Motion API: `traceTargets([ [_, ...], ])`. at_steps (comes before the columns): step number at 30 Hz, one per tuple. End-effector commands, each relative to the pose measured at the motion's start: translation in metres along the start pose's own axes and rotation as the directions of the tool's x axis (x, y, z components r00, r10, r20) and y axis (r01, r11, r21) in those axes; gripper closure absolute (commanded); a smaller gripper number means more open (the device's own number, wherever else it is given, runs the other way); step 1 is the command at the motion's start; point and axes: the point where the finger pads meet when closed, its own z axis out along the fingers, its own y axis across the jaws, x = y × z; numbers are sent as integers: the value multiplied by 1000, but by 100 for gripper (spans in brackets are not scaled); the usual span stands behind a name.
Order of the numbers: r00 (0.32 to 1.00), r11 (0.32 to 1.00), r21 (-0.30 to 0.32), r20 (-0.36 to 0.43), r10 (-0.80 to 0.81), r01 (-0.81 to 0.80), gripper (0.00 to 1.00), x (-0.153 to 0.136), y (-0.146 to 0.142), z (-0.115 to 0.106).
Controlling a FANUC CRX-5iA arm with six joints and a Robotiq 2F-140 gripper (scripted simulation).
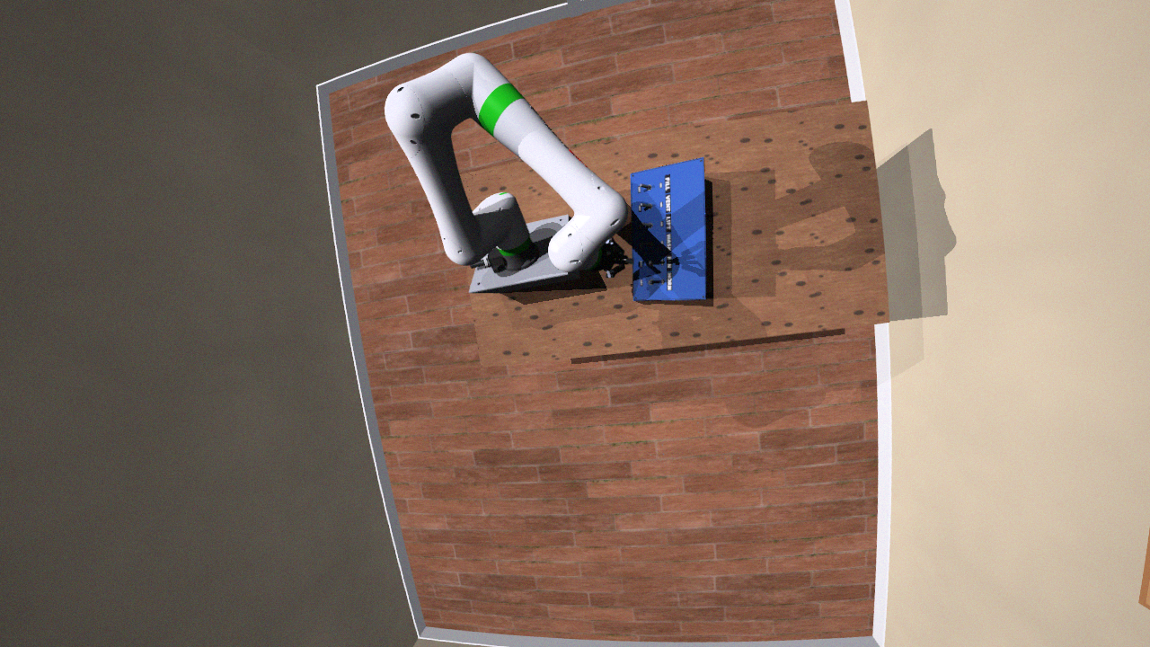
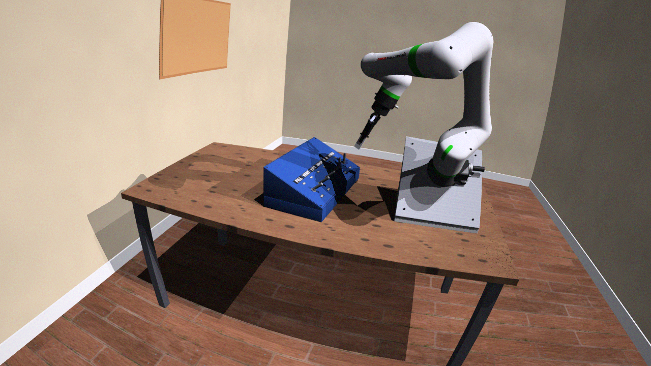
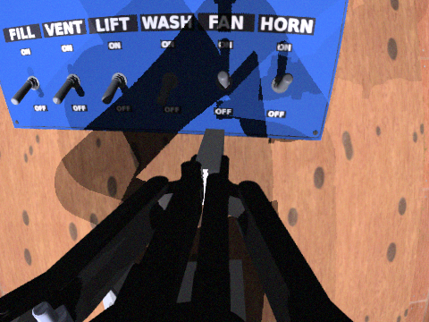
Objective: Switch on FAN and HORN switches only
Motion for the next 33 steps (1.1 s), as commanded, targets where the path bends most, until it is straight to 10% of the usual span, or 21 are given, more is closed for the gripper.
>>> traceTargets([
  [1, 1000, 1000, 0, 0, 0, 0, 100, 0, 0, -3],
  [2, 1000, 1000, 0, 0, 0, 0, 100, 0, 0, -4],
  [3, 1000, 1000, 0, 0, 0, 0, 0, 0, 0, -4],
  [33, 1000, 1000, 0, 0, 0, 0, 0, 0, 0, -4],
])
